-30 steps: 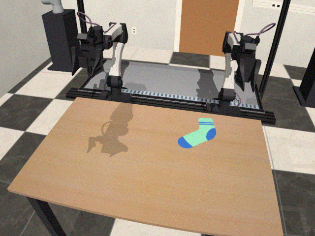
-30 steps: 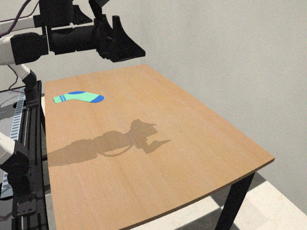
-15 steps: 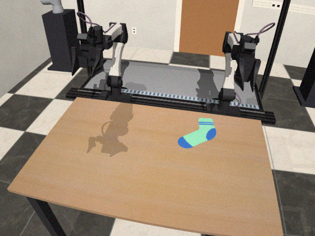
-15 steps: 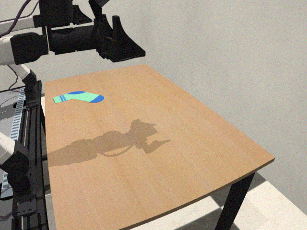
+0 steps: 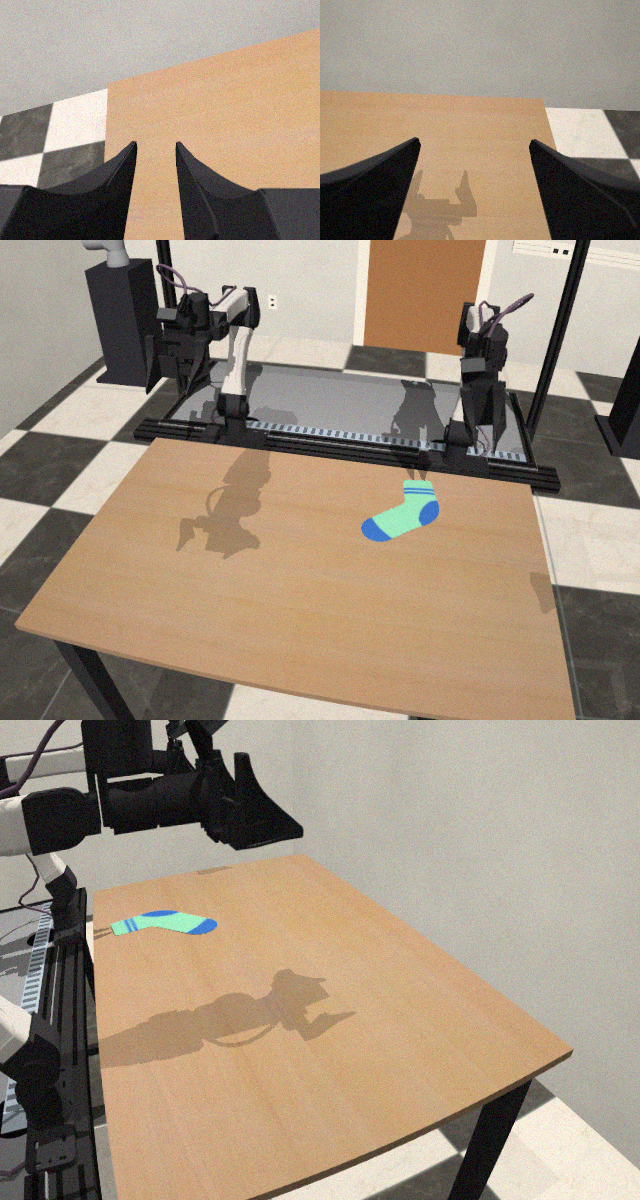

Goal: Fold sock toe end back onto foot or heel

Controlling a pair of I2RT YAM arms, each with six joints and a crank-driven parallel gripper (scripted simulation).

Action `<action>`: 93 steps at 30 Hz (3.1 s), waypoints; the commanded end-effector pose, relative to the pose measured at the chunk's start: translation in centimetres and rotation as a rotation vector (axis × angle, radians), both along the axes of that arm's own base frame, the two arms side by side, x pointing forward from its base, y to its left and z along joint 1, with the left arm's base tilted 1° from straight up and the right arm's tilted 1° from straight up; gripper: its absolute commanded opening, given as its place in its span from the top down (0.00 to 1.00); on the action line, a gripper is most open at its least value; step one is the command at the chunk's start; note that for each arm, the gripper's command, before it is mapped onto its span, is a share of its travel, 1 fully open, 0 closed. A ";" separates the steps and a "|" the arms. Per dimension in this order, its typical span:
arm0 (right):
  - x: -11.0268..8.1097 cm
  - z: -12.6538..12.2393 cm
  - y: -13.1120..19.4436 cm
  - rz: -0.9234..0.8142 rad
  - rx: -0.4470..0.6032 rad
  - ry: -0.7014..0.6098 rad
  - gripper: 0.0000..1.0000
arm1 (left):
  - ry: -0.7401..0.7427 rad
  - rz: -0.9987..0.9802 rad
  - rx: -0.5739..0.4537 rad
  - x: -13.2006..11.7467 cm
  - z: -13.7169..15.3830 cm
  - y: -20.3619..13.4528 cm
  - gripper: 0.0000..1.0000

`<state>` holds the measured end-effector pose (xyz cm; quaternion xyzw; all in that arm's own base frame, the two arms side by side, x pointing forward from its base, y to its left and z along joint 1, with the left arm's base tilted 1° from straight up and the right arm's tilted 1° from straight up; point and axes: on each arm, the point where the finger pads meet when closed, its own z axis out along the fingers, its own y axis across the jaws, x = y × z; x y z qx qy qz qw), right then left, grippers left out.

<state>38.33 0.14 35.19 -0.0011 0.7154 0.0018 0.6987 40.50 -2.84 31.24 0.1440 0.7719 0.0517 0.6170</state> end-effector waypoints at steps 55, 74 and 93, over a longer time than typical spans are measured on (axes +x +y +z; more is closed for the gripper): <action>-0.1 1.0 -0.1 -0.004 -0.001 -0.028 0.00 | 0.772 -1.853 1.445 -6.3 -22.9 -20.0 0.66; -0.1 1.0 -0.1 -0.004 -0.001 -0.028 0.00 | 0.670 -1.733 1.414 -5.4 -22.3 -20.5 0.66; -0.1 1.0 -0.1 -0.004 -0.001 -0.028 0.00 | 0.682 -1.741 1.418 -5.0 -27.3 -21.3 0.66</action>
